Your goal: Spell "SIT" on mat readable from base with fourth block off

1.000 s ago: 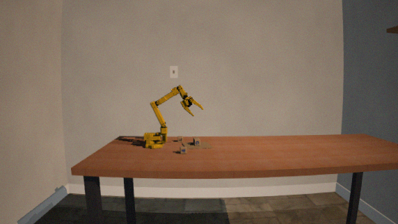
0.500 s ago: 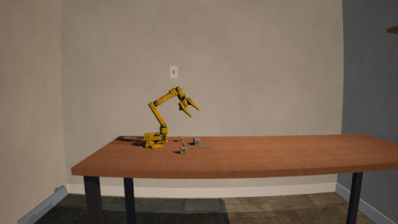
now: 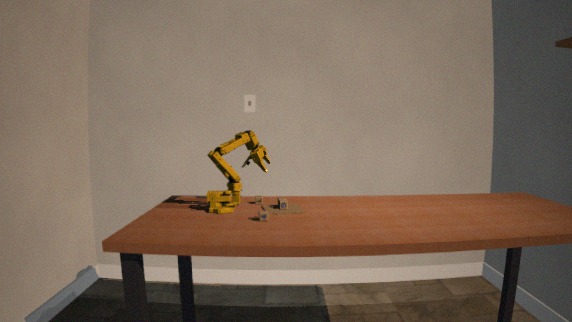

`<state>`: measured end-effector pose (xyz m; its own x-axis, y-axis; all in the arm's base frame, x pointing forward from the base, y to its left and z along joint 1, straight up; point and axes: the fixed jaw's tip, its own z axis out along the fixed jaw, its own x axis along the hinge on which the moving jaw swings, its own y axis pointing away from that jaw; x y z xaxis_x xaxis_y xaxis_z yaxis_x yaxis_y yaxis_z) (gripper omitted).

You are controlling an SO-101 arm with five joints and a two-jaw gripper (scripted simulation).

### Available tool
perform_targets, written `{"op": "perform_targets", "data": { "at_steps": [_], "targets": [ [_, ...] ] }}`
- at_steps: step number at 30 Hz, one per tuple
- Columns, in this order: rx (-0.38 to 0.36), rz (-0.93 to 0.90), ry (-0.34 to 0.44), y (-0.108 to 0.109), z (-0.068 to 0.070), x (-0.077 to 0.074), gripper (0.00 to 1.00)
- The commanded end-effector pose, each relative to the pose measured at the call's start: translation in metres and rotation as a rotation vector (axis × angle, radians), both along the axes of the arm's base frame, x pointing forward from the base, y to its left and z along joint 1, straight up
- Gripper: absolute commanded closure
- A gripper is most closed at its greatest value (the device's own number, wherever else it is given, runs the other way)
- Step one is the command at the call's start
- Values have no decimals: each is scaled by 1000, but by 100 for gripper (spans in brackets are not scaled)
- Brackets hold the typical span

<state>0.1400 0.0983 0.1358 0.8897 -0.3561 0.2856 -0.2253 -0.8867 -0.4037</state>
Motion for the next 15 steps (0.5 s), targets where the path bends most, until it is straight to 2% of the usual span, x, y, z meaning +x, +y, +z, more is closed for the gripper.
{"op": "perform_targets", "data": {
  "at_steps": [1, 7, 15],
  "targets": [
    [0, 144, -68, 10, 4, -6, 65],
    [-30, 284, -96, 17, -1, -15, 65],
    [-35, 311, -102, 19, -2, -17, 65]
  ]
}}
